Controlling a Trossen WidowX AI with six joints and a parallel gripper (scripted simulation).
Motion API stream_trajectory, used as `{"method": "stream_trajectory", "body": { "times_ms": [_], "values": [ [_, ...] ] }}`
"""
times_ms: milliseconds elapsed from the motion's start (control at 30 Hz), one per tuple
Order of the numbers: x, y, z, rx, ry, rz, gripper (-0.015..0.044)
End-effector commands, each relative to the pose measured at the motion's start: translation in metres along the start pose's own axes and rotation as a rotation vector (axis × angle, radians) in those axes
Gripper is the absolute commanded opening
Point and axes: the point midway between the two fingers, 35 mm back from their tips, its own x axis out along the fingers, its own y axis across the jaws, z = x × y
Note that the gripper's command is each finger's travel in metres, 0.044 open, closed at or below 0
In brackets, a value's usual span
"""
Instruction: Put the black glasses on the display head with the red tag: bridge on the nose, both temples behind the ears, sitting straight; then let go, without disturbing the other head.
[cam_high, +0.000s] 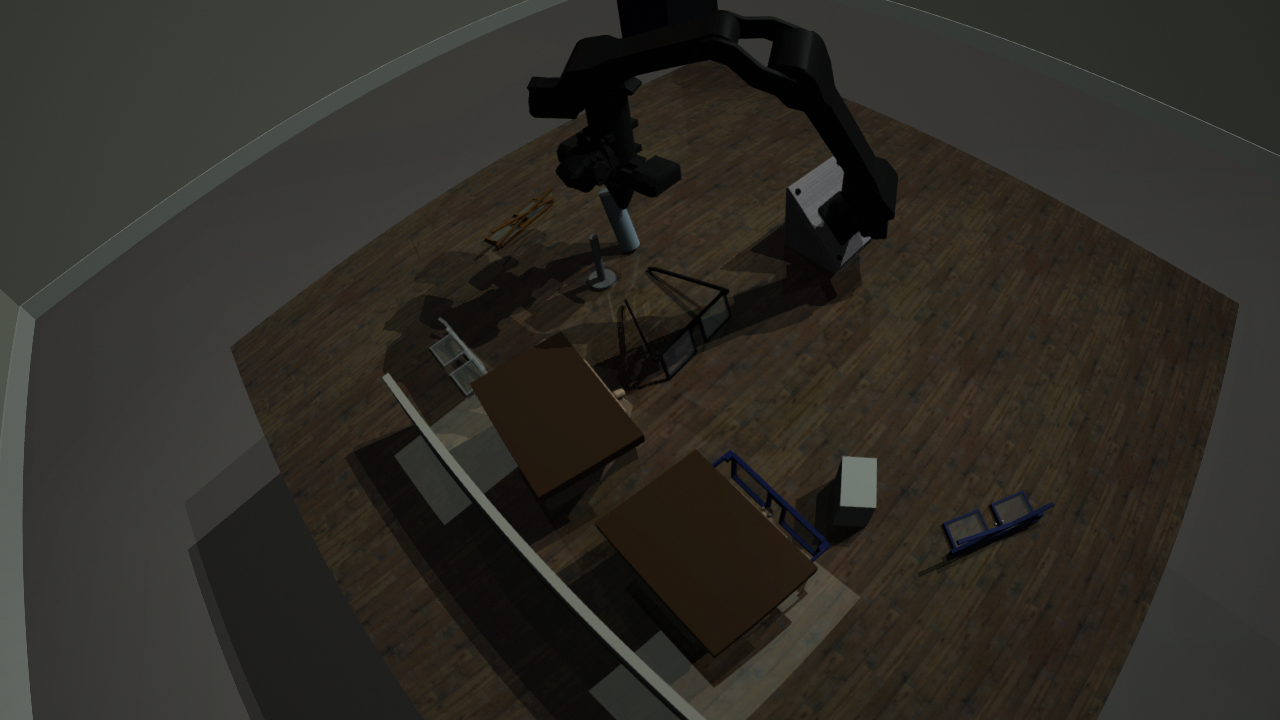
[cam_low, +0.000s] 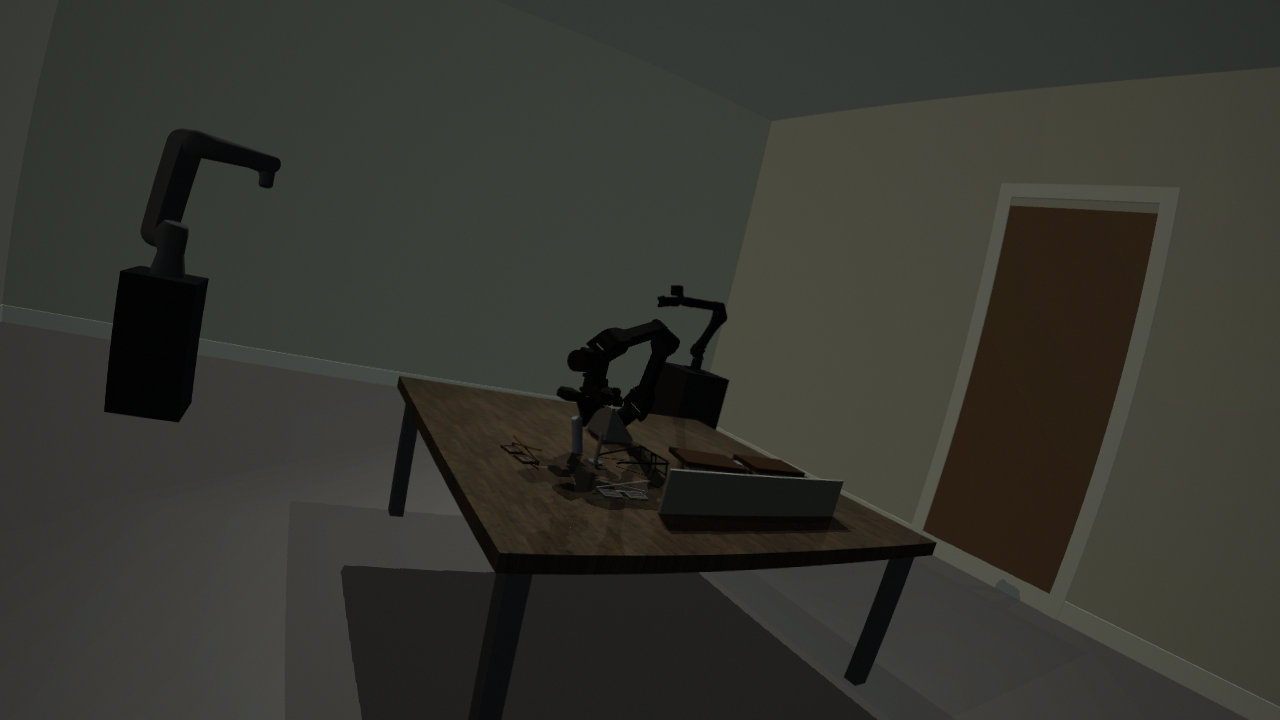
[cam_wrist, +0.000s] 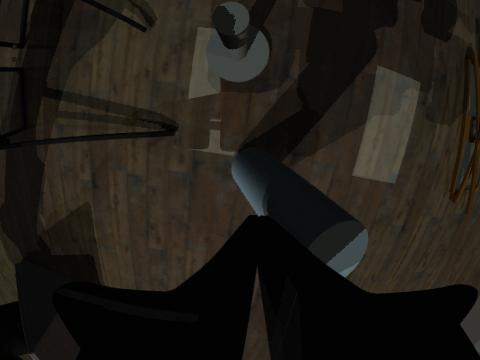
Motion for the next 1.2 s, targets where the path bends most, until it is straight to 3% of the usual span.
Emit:
{"method": "stream_trajectory", "body": {
  "times_ms": [0, 767, 1033, 1167],
  "values": [
    [-0.001, -0.004, 0.0, -0.007, 0.004, -0.006, 0.0],
    [-0.001, -0.016, 0.0, -0.008, 0.004, -0.007, 0.0],
    [-0.058, 0.032, -0.001, -0.006, 0.006, -0.004, 0.0],
    [-0.06, 0.034, -0.001, -0.006, 0.006, -0.004, 0.0]
  ]
}}
